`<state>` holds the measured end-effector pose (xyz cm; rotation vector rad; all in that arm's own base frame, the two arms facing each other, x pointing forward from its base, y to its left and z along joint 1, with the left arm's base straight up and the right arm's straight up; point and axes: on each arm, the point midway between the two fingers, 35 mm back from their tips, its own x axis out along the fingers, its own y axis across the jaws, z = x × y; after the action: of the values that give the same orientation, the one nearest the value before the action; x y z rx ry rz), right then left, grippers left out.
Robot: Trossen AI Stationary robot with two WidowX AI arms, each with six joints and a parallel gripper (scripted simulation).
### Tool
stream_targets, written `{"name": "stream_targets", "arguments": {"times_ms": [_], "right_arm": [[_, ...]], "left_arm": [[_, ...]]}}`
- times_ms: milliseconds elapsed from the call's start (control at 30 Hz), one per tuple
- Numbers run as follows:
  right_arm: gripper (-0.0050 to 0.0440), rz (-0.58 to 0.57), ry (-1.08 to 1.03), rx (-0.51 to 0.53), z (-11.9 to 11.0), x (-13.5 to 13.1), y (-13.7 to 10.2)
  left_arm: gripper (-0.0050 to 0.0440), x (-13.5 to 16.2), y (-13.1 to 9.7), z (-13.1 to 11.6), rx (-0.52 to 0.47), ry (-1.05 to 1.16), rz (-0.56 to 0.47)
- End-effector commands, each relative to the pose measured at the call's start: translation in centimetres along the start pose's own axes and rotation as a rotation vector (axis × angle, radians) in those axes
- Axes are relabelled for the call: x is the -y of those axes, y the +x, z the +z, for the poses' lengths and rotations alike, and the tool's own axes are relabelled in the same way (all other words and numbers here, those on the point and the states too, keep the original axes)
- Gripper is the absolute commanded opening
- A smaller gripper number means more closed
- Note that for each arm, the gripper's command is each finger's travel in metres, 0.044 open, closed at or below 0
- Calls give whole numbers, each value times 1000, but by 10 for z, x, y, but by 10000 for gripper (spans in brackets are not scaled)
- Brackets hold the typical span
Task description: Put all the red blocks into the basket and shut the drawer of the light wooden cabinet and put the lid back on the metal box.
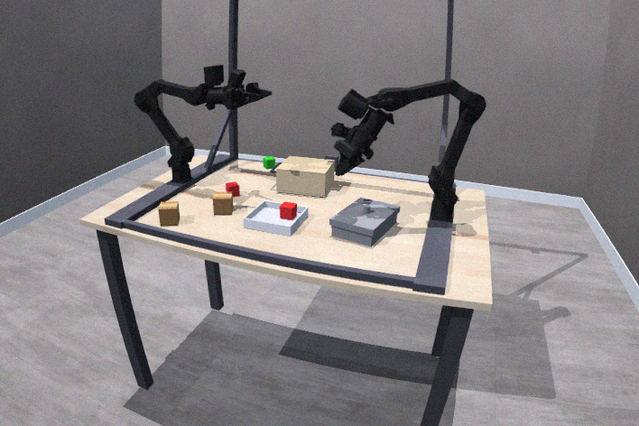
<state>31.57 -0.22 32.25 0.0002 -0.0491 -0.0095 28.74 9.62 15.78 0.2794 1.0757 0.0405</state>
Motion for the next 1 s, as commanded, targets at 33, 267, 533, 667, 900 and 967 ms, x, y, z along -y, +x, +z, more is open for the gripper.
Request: {"name": "stream_targets", "arguments": {"times_ms": [33, 267, 533, 667, 900, 967], "right_arm": [[350, 11, -9, 48, 19, -3, -2], [350, -61, -131, -188, -23, 25, 22], [350, -95, -273, -501, -77, 59, 34], [350, -84, -315, -624, -98, 70, 34], [350, -45, -388, -919, -146, 102, 24], [350, -21, -401, -999, -158, 110, 19]], "left_arm": [[135, -6, -10, 8, 49, -7, 18], [135, 7, -20, 37, 242, -46, 56], [135, 15, -46, 71, 498, -115, 95], [135, 17, -59, 83, 600, -145, 101], [135, 33, -99, 105, 859, -210, 60], [135, 37, -110, 110, 925, -228, 43]]}}
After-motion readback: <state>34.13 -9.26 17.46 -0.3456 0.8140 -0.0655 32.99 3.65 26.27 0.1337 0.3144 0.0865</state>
